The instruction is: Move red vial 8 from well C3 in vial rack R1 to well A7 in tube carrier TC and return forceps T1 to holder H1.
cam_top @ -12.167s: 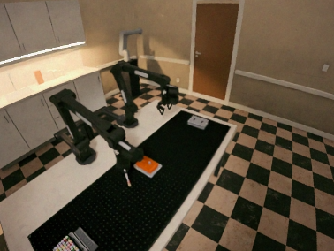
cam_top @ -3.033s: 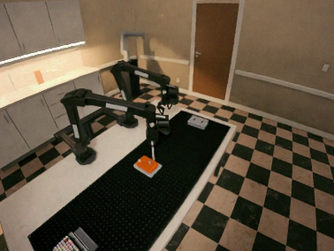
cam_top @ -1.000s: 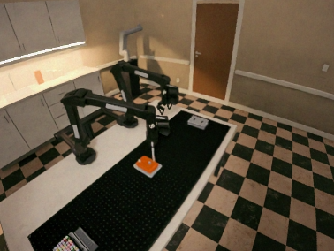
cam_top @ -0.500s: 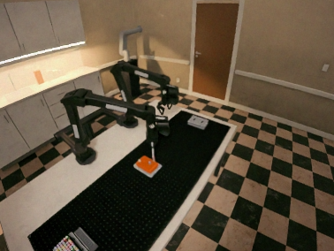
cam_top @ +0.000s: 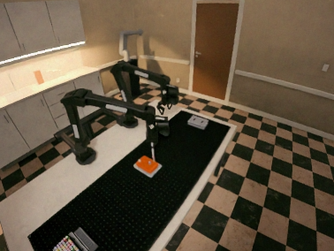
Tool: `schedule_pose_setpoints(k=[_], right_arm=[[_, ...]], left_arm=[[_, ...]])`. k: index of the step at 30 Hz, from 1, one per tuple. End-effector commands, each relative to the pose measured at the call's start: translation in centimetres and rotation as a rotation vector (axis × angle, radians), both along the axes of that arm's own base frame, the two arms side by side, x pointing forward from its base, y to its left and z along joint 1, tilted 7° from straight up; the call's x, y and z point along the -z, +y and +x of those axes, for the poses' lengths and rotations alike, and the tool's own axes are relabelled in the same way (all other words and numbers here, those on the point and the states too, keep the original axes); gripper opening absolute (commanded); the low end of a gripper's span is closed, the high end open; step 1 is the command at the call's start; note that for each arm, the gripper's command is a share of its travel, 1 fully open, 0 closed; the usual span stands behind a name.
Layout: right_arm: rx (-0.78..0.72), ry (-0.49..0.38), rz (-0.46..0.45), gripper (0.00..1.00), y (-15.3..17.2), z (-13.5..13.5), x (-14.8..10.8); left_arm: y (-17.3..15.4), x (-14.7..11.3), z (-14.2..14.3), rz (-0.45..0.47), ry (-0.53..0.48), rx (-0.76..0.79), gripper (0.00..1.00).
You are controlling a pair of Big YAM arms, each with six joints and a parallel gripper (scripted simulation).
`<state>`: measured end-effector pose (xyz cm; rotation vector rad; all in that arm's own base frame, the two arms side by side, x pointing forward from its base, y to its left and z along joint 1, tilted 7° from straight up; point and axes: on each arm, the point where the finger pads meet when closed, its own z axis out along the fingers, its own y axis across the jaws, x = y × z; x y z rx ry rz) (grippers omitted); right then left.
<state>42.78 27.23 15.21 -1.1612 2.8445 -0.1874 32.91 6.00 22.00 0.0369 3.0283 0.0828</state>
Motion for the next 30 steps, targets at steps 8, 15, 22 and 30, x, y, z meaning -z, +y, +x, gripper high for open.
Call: schedule_pose_setpoints(k=[8, 15, 22, 30], right_arm=[[-0.002, -0.006, -0.002, 0.09, -0.2, 0.6, 0.2], [-0.002, 0.004, -0.009, 0.09, -0.4, 0.2, 0.7], [-0.002, -0.027, 0.012, 0.09, 0.2, 1.1, 0.0], [-0.003, 0.007, -0.012, 0.09, -0.5, 0.1, 0.9]], left_arm=[[0.3, -2.0, 1.8, 0.006, -0.032, 0.011, 1.00], [0.3, -2.0, 1.8, 0.006, -0.032, 0.011, 1.00], [0.3, -2.0, 1.8, 0.006, -0.032, 0.011, 1.00], [0.3, -2.0, 1.8, 0.006, -0.032, 0.011, 1.00]])
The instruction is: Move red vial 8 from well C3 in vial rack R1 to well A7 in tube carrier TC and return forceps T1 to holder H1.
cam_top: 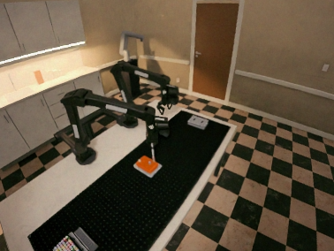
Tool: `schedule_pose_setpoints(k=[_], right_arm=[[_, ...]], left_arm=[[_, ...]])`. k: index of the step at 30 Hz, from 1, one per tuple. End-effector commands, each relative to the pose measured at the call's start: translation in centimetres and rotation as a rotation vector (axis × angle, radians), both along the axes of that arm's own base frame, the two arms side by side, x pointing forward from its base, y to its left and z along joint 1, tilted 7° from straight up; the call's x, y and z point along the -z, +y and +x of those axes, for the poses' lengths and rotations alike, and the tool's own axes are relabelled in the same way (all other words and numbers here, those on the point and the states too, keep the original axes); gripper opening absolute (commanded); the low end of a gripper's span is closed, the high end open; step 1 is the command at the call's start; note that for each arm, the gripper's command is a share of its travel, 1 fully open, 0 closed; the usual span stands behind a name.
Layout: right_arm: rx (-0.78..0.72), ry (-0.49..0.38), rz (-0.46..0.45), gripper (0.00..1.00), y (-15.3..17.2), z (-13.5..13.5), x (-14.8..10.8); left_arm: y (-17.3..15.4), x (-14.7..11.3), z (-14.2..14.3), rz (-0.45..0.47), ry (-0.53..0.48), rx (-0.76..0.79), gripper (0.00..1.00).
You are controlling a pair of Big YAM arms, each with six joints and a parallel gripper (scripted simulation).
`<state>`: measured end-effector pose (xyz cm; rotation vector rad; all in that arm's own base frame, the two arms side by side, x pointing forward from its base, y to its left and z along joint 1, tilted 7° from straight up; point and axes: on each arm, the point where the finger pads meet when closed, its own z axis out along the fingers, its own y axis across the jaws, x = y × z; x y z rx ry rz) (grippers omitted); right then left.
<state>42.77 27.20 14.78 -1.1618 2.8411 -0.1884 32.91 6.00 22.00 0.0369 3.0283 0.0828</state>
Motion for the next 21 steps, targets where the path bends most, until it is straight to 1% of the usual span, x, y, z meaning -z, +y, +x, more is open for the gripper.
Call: schedule_pose_setpoints(k=[1, 7, 8, 16, 21], right_arm=[[-0.001, 0.006, -0.010, 0.09, -0.4, 0.2, 0.5], [-0.001, 0.005, -0.009, 0.09, -0.5, 0.2, 0.8], [-0.001, -0.028, 0.012, 0.09, 0.2, 1.2, -0.4], [-0.002, 0.015, -0.016, 0.09, -0.6, -0.1, 0.9], [-0.002, 0.004, -0.009, 0.09, -0.5, 0.2, 0.9]], left_arm=[[0.3, -2.0, 1.8, 0.006, -0.032, 0.011, 1.00], [0.3, -2.0, 1.8, 0.006, -0.032, 0.011, 1.00], [0.3, -2.0, 1.8, 0.006, -0.032, 0.011, 1.00], [0.3, -2.0, 1.8, 0.006, -0.032, 0.011, 1.00], [0.3, -2.0, 1.8, 0.006, -0.032, 0.011, 1.00]])
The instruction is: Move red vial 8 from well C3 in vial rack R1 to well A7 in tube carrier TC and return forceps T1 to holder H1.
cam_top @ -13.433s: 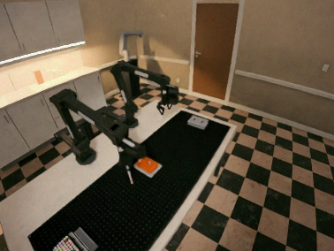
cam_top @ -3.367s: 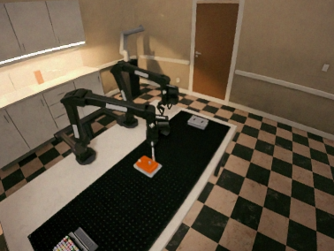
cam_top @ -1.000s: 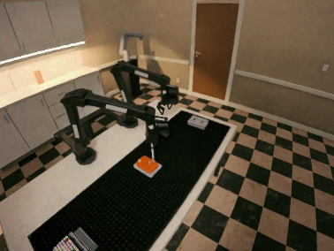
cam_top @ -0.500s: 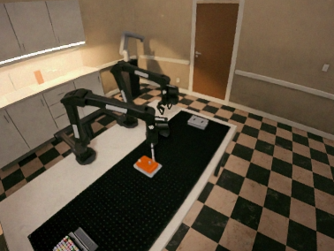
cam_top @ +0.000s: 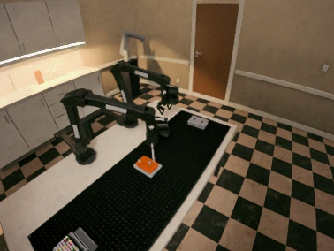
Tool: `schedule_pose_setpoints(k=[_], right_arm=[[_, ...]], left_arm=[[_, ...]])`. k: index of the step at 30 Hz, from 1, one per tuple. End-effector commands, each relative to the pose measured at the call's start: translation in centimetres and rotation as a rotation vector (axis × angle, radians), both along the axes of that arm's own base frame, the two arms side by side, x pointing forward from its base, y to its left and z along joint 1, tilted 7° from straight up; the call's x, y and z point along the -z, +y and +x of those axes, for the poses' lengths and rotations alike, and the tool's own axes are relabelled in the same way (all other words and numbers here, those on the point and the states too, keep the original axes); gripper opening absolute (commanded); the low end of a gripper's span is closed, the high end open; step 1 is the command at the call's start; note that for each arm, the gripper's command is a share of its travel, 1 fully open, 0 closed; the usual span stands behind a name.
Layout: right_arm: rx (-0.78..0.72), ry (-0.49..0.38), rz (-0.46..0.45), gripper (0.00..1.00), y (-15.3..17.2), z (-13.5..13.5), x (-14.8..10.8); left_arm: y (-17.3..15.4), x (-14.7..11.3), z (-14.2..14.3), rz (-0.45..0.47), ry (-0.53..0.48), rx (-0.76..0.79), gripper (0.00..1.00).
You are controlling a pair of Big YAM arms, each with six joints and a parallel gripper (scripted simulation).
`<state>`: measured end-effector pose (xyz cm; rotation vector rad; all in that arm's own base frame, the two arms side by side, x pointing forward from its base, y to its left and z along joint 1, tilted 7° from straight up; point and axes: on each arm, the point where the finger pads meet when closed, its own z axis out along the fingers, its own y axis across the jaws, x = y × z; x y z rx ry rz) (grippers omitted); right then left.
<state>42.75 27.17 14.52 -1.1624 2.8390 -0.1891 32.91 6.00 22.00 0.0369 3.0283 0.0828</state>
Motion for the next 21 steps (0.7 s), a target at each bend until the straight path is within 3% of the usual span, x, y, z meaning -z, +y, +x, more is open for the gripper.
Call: schedule_pose_setpoints(k=[1, 4, 20, 21], right_arm=[[-0.001, 0.008, -0.011, 0.09, -0.5, 0.1, 0.7], [-0.001, -0.027, 0.012, 0.09, 0.2, 1.2, -0.4], [-0.002, 0.005, -0.010, 0.09, -0.5, 0.1, 1.0], [-0.002, -0.030, 0.013, 0.09, 0.2, 1.2, -0.2]], left_arm=[[0.3, -2.0, 1.8, 0.006, -0.032, 0.011, 1.00], [0.3, -2.0, 1.8, 0.006, -0.032, 0.011, 1.00], [0.3, -2.0, 1.8, 0.006, -0.032, 0.011, 1.00], [0.3, -2.0, 1.8, 0.006, -0.032, 0.011, 1.00]])
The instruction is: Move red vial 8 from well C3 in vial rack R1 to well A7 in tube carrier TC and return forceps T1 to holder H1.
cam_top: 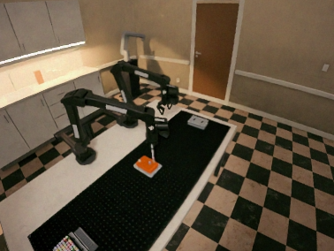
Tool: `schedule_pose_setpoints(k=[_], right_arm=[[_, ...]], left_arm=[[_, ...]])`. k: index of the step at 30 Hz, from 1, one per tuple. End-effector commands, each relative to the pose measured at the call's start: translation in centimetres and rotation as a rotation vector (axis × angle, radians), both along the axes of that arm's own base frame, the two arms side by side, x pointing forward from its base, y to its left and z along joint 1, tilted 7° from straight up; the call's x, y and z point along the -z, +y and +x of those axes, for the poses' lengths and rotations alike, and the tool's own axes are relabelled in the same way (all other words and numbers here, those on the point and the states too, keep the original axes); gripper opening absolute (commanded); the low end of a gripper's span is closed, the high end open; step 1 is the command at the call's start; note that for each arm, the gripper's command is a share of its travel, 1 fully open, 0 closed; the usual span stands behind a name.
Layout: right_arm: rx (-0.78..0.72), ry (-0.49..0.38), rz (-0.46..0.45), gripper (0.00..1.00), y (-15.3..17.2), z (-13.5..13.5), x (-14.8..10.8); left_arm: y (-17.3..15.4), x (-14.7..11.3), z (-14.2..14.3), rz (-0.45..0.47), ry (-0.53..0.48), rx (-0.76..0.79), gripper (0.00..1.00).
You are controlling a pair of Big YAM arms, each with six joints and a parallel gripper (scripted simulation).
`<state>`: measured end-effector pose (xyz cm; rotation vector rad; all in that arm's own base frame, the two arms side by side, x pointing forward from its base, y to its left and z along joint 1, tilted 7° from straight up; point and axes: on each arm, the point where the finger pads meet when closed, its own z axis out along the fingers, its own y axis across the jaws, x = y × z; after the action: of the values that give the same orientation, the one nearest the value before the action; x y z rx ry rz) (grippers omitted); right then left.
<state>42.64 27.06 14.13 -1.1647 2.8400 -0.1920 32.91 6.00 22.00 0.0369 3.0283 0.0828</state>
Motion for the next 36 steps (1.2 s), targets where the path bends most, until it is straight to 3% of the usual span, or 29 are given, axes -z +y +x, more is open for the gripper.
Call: schedule_pose_setpoints(k=[1, 6, 7, 9, 12, 16, 17, 20, 25, 36], right_arm=[[-0.001, -0.030, 0.015, 0.09, 0.3, 1.3, -0.5], [0.025, 0.001, 0.011, 0.09, 0.4, 2.0, -2.3], [0.019, -0.032, 0.036, 0.09, 0.5, 1.7, -4.5], [0.008, -0.033, 0.042, 0.09, 1.1, 1.3, -4.9], [0.009, 0.000, 0.024, 0.09, 1.4, 1.4, -3.4], [0.007, -0.009, 0.033, 0.09, 1.5, 1.3, -4.3], [0.007, 0.031, 0.005, 0.09, 0.4, -0.3, -2.7], [0.006, -0.034, 0.055, 0.09, 1.5, 1.0, -6.5], [0.008, 0.014, 0.025, 0.09, 1.0, 0.7, -3.0], [0.008, 0.021, 0.023, 0.09, 0.2, 0.3, -3.0]], left_arm=[[0.3, -2.0, 1.8, 0.006, -0.032, 0.011, 1.00], [0.3, -2.0, 1.8, 0.006, -0.032, 0.011, 1.00], [0.3, -2.0, 1.8, 0.006, -0.032, 0.011, 1.00], [0.3, -2.0, 1.8, 0.006, -0.032, 0.011, 1.00], [0.3, -2.0, 1.8, 0.006, -0.032, 0.011, 1.00], [0.3, -2.0, 1.8, 0.006, -0.032, 0.011, 1.00], [0.3, -2.0, 1.8, 0.006, -0.032, 0.011, 1.00], [0.3, -2.0, 1.8, 0.006, -0.032, 0.011, 1.00], [0.3, -2.0, 1.8, 0.006, -0.032, 0.011, 1.00], [0.3, -2.0, 1.8, 0.006, -0.032, 0.011, 1.00]])
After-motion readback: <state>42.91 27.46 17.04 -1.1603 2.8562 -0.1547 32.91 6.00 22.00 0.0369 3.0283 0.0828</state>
